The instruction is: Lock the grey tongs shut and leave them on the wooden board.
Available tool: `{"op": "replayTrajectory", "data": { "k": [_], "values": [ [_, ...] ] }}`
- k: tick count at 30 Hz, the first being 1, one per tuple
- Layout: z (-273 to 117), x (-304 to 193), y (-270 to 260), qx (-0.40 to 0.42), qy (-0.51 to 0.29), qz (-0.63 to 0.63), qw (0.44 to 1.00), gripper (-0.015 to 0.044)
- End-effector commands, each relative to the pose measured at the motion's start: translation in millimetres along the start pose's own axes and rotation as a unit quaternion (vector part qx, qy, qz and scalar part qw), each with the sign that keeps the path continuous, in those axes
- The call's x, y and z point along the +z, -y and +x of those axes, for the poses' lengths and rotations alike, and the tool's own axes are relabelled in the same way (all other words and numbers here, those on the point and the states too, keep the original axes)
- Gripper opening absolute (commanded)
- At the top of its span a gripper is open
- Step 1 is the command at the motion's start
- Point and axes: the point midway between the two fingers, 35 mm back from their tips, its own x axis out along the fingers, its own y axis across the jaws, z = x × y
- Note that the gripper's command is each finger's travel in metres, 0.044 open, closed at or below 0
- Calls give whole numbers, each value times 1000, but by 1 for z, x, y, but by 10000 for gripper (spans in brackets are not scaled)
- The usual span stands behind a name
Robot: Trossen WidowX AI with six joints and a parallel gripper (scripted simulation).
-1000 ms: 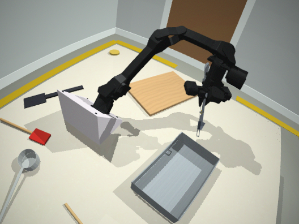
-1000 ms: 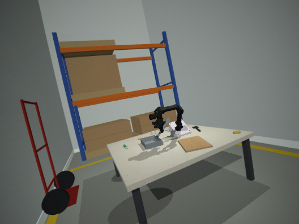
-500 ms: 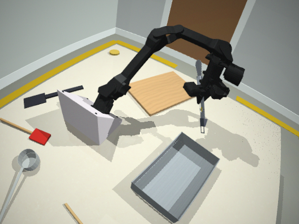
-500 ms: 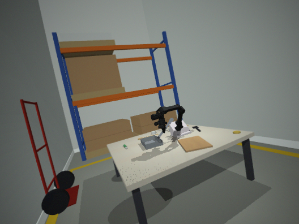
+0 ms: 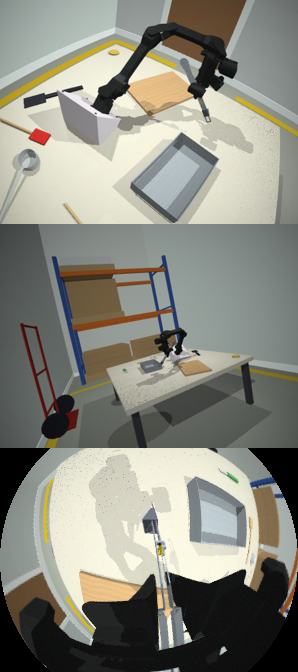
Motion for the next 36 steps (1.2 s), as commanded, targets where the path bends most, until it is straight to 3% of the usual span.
{"op": "replayTrajectory", "data": {
  "k": [1, 18, 36],
  "values": [
    [-2, -7, -8, -3, 7, -84, 996, -150],
    [1, -39, -38, -8, 11, -443, 897, -150],
    [0, -76, -65, -11, 18, -754, 657, -150]
  ]
}}
